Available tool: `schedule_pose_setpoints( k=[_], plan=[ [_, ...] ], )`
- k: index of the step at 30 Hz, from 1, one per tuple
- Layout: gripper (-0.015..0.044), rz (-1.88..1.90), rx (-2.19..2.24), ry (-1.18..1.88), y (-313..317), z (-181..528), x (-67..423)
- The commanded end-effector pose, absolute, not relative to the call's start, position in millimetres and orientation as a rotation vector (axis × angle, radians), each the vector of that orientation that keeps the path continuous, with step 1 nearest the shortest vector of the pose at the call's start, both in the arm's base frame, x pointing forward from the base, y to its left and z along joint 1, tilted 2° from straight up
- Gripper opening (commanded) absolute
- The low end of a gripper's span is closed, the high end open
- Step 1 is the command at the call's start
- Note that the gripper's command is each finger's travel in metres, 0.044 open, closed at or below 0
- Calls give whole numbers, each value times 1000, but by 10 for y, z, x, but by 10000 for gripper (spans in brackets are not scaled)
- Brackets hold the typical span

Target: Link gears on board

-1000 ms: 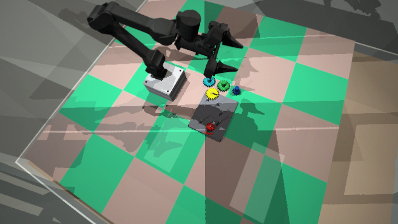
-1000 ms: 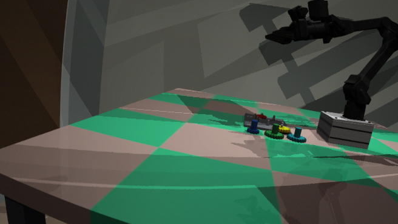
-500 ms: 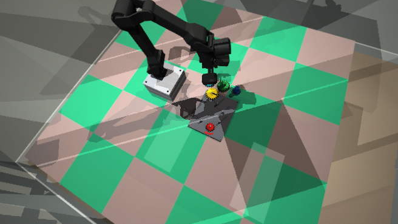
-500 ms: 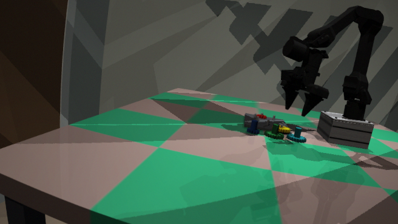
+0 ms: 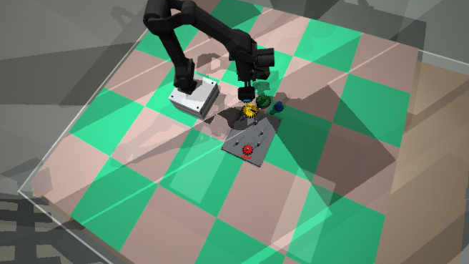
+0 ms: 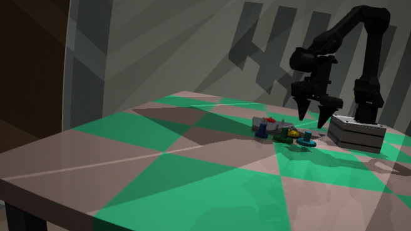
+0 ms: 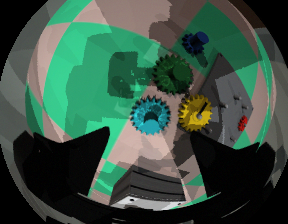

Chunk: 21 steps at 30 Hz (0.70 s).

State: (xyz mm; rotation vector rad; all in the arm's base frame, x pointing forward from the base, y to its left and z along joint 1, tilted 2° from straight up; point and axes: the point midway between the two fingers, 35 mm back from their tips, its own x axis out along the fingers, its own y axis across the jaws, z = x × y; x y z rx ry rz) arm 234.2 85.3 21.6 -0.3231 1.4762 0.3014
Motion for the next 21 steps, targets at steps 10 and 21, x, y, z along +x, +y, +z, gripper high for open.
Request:
schedule_pose_setpoints(
  k=[10, 21],
  plan=[
    [440, 298, -333, 1498, 831, 2, 2321],
    [440, 298, -333, 1498, 823, -163, 2328]
  ],
)
